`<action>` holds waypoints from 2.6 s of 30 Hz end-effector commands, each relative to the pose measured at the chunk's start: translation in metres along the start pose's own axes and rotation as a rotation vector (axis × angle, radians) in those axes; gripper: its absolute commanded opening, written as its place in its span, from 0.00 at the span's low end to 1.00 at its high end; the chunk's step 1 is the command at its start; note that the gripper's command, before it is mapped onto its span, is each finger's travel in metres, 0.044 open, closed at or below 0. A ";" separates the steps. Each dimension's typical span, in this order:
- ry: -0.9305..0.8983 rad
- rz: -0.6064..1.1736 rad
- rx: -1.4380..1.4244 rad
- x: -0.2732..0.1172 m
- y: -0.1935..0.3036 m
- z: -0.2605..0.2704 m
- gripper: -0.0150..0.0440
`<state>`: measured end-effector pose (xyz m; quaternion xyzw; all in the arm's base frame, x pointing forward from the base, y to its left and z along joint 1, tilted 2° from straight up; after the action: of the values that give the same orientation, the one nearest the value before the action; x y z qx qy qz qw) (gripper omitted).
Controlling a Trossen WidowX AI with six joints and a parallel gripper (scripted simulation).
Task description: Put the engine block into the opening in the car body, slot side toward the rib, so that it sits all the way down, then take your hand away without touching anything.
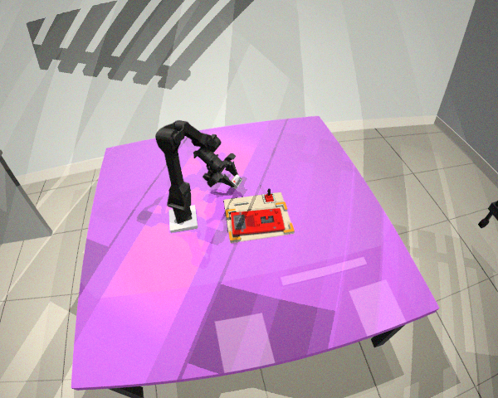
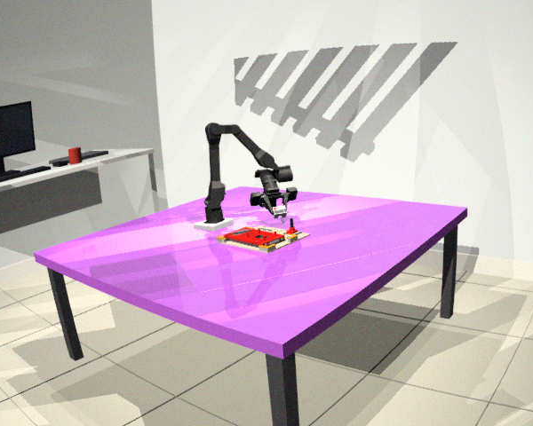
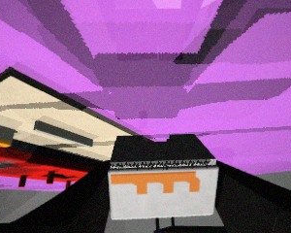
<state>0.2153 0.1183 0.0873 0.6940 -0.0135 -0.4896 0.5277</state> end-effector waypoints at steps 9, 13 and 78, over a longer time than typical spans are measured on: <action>-0.004 0.006 -0.002 0.017 -0.019 0.000 0.25; -0.004 0.006 -0.002 0.021 -0.025 0.000 0.25; -0.014 0.003 0.008 -0.019 -0.020 -0.001 1.00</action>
<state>0.1953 0.1383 0.0854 0.6881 -0.0166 -0.4920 0.5330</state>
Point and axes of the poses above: the point midway between the two fingers, 35 mm back from their tips, its own x axis out along the fingers, its own z axis across the jaws, y = z × x, the point moved 6 cm from there along -x, back along the fingers, and after that the axes turned 3 degrees about -x, right-handed, at the moved point
